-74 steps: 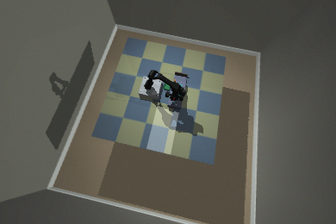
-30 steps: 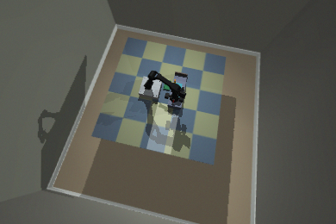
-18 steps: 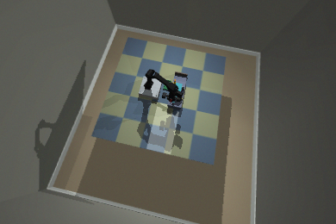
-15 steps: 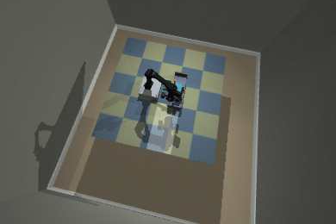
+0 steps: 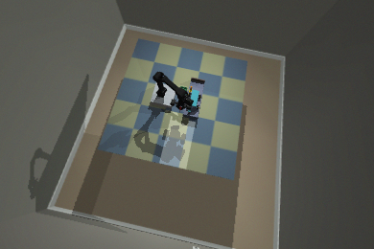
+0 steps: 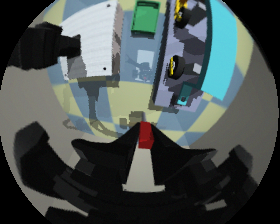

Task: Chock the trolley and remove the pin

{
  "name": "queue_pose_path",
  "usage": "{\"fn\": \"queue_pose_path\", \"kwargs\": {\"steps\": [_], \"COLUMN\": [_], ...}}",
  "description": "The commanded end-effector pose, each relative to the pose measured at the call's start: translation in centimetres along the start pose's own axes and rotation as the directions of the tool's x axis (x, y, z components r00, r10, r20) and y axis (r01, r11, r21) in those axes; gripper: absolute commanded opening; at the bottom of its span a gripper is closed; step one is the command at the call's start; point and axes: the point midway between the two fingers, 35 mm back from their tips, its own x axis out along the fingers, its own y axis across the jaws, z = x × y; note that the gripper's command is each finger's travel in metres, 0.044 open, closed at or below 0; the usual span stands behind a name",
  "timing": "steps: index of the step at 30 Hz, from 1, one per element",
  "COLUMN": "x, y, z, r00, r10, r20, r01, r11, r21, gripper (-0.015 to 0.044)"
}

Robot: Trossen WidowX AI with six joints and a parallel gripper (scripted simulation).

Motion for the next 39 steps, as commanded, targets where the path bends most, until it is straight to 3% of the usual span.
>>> {"fn": "queue_pose_path", "kwargs": {"steps": [1,39], "x": [0.0,-2.0], "y": [0.1,-0.4], "z": [0.3,14.7], "r00": [1.000,1.000], "r10": [-0.003,-0.003], "r20": [0.003,0.015], "r01": [0.003,0.003], "r11": [1.000,1.000], "r21": [-0.004,-0.003], "gripper": [0.0000,0.0000]}}
